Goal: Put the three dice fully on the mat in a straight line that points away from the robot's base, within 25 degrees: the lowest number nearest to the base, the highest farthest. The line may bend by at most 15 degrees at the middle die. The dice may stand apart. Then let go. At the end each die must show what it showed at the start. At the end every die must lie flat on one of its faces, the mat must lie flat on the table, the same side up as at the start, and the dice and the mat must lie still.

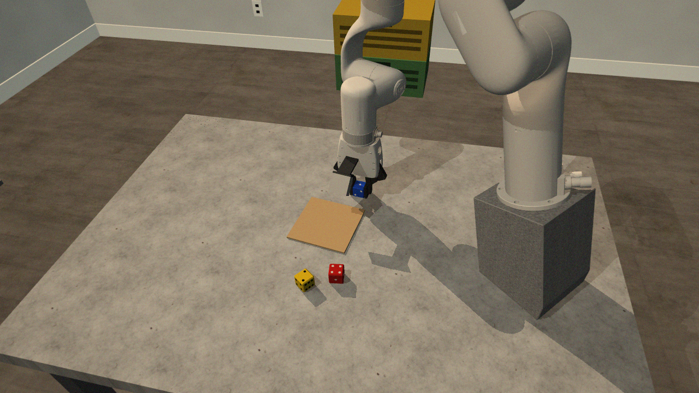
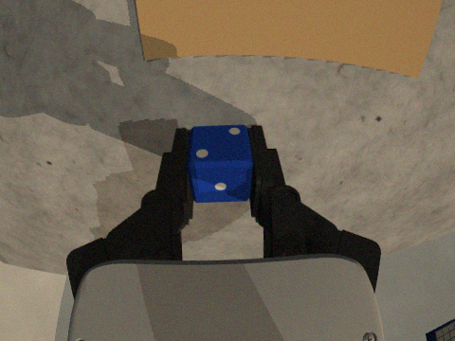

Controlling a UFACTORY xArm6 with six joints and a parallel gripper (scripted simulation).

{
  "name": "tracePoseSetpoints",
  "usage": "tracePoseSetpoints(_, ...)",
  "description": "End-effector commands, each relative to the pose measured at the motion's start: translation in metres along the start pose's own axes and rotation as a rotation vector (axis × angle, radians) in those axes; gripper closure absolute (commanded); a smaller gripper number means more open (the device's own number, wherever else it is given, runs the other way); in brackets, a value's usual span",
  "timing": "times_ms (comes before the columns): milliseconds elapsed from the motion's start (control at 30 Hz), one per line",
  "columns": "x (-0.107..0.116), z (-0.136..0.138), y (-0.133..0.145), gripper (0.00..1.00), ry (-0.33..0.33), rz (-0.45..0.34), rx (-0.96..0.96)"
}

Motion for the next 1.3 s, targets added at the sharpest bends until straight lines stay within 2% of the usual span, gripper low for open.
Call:
tracePoseSetpoints(0,0.001,0.001,0.0,0.73,0.002,-0.001,0.0)
tracePoseSetpoints(833,0.002,0.001,0.0,0.73,0.002,-0.001,0.0)
tracePoseSetpoints(1033,0.012,0.001,0.0,0.73,0.002,-0.001,0.0)
tracePoseSetpoints(1267,0.035,0.001,0.0,0.73,0.002,-0.001,0.0)
Point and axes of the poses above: the point where the finger pads meet when closed, its own x axis back along the fingers, its own z axis across the jaws, y = z × x, the point moved 6 cm from there along x, back along the fingers, and after that the axes turned 8 degrees about x, right-handed, at the moved point
